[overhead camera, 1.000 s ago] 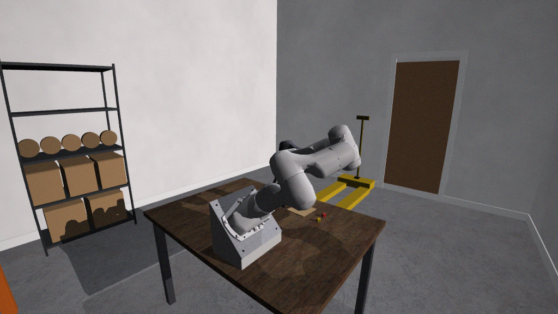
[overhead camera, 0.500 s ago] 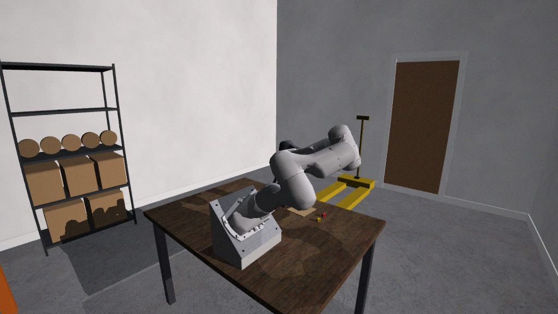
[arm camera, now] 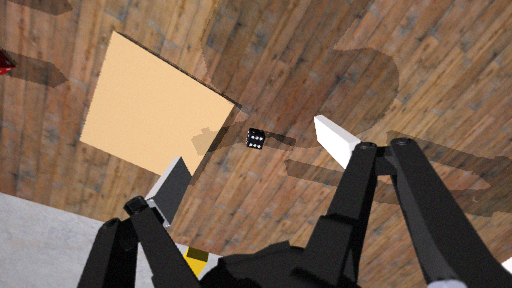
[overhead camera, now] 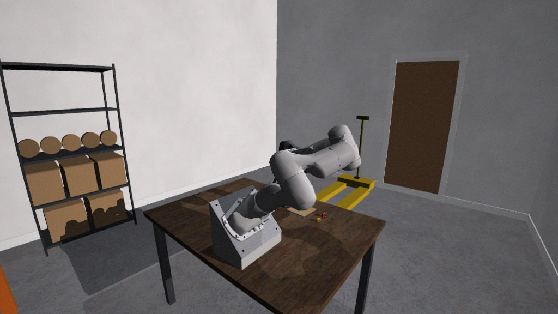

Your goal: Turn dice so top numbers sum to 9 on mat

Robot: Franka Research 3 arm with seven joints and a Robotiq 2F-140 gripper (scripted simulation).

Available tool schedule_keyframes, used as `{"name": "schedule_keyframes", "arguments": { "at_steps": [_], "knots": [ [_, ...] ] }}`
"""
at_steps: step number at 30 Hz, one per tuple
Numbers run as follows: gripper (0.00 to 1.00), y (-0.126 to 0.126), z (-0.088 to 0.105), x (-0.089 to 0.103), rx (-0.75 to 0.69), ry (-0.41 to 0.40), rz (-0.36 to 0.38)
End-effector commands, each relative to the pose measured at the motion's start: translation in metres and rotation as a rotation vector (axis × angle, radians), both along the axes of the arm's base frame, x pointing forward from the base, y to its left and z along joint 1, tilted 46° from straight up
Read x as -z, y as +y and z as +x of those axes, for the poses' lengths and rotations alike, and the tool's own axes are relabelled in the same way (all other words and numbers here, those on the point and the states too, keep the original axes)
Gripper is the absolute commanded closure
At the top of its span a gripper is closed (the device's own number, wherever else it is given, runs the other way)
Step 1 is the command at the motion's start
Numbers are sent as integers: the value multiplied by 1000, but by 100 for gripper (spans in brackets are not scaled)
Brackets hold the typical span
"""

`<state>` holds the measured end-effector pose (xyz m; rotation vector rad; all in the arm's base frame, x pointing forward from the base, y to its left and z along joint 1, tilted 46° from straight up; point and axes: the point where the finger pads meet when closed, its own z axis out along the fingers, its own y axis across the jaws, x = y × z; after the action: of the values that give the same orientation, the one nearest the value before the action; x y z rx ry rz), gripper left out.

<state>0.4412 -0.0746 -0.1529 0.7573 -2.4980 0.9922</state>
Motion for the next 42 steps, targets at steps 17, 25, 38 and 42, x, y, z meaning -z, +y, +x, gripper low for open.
{"name": "schedule_keyframes", "arguments": {
  "at_steps": [17,25,38,42],
  "knots": [
    [0,61,10,-60,5,-1,-4],
    [0,69,11,-67,5,-1,-4],
    [0,37,18,-110,1,-7,30],
    [0,-4,15,-158,-7,-13,49]
  ]
}}
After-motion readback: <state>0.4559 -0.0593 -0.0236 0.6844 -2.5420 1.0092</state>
